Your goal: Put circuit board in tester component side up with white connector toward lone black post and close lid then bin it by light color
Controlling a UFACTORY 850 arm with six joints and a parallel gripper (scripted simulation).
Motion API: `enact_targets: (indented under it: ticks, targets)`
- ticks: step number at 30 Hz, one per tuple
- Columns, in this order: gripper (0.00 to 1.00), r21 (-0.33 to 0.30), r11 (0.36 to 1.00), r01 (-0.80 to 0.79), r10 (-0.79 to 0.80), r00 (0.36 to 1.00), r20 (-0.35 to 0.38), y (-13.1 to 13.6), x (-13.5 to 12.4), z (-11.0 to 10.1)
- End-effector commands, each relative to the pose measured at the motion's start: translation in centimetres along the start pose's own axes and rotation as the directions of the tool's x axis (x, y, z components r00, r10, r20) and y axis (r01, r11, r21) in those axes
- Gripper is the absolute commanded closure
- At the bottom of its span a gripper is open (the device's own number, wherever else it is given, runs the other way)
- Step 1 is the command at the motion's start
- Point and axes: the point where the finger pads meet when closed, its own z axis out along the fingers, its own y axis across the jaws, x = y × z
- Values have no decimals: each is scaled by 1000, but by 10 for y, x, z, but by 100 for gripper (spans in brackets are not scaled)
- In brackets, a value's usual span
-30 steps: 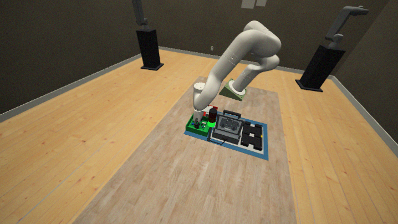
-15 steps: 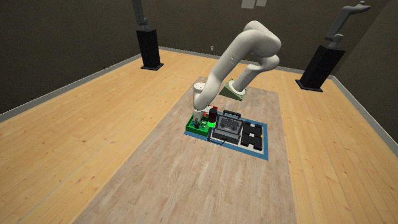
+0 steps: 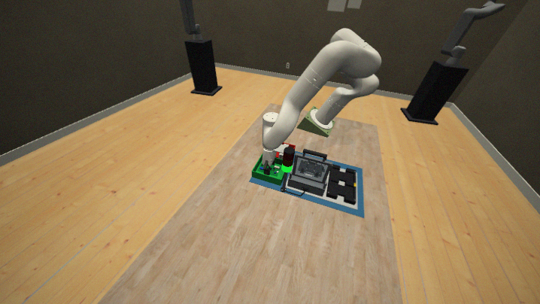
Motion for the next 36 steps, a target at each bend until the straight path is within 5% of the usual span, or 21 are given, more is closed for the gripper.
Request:
enact_targets:
  ticks: [1,2,36]
  targets:
    - [21,-2,1000,0,0,1000,1,1,0,-1]
    - [0,-2,1000,0,0,1000,1,1,0,-1]
    - [0,-2,1000,0,0,1000,1,1,0,-1]
